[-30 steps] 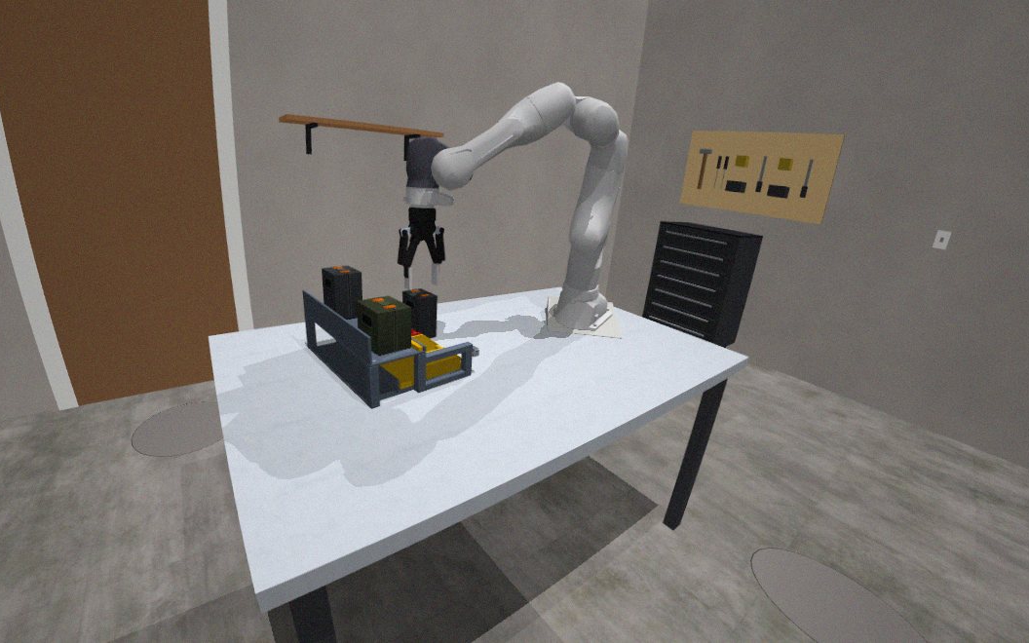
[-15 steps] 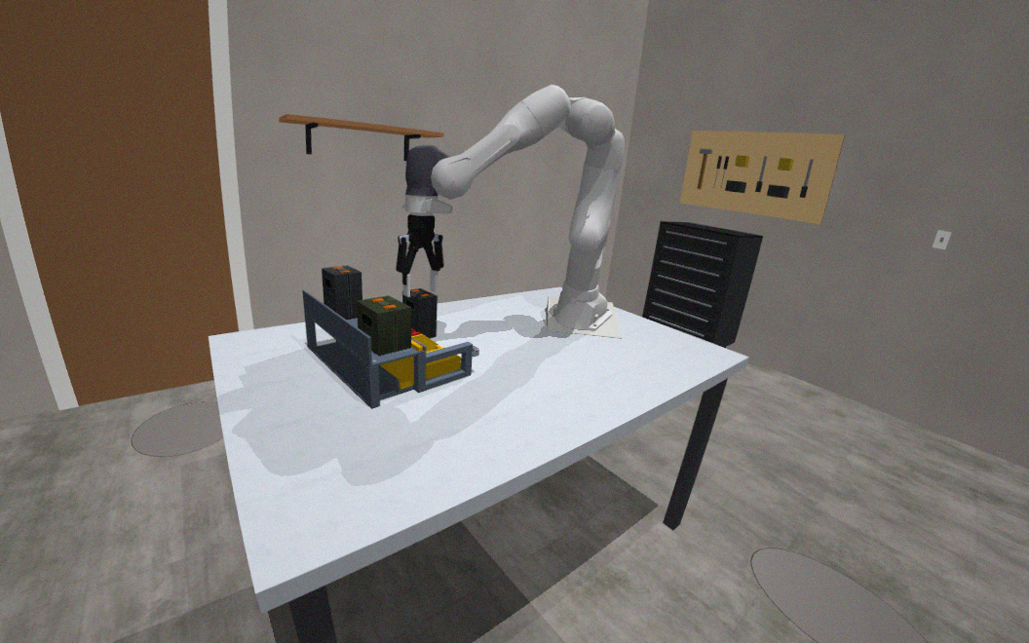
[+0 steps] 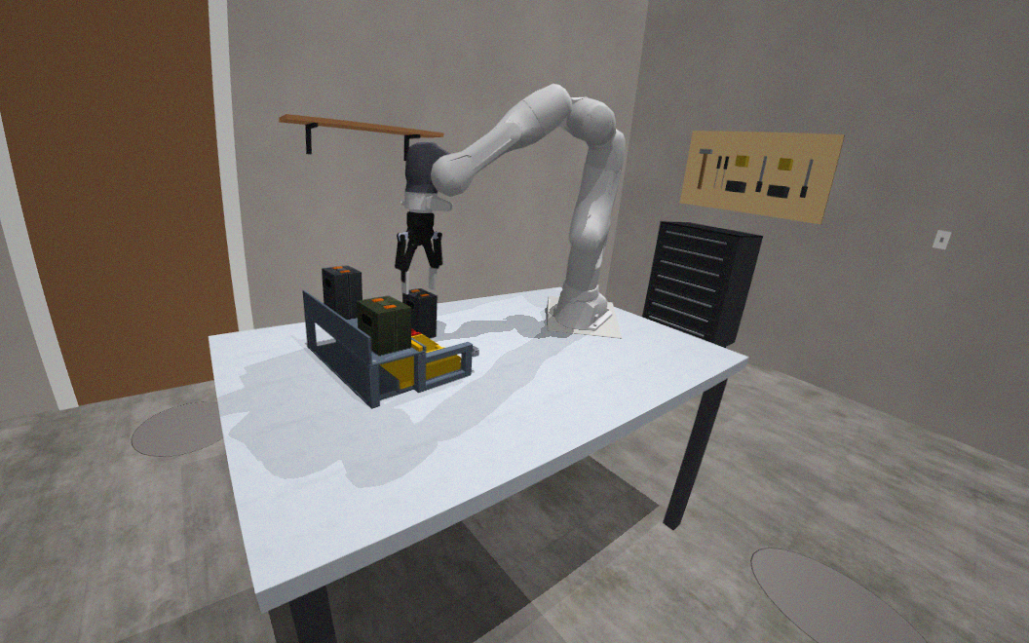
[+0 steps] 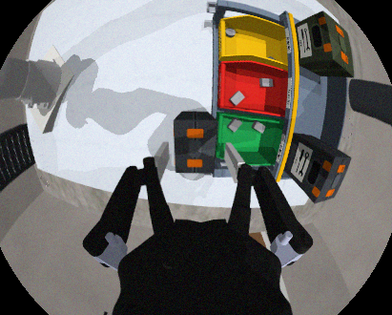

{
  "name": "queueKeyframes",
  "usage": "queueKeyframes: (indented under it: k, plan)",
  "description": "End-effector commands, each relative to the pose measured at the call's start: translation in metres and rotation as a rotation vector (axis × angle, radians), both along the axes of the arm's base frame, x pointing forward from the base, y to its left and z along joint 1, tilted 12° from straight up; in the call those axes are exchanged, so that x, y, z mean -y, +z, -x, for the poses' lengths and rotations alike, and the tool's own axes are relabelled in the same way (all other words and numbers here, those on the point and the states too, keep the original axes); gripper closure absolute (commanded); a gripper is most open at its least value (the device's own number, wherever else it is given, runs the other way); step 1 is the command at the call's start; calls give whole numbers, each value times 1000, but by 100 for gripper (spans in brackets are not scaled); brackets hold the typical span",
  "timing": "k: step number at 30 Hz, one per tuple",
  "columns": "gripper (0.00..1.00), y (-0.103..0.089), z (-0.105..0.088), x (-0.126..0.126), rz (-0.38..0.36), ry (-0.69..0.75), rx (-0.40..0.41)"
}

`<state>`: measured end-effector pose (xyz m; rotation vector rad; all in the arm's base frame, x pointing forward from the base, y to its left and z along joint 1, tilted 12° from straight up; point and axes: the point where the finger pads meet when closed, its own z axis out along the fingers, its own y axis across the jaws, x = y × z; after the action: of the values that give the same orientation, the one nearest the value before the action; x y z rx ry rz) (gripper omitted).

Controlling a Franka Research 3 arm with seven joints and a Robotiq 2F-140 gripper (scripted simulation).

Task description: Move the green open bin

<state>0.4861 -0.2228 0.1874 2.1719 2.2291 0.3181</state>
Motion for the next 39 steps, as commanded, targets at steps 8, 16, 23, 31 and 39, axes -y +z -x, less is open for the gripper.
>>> queueKeyframes:
  k: [8, 16, 23, 31, 39]
  plan:
    - [43, 6, 3, 2, 0, -6, -3]
    - [43, 6, 3, 2, 0, -6, -3]
    - [43, 9, 4, 2, 0, -6, -3]
    - [43, 9, 4, 2, 0, -6, -3]
    - [43, 10, 5, 2, 0, -6, -3]
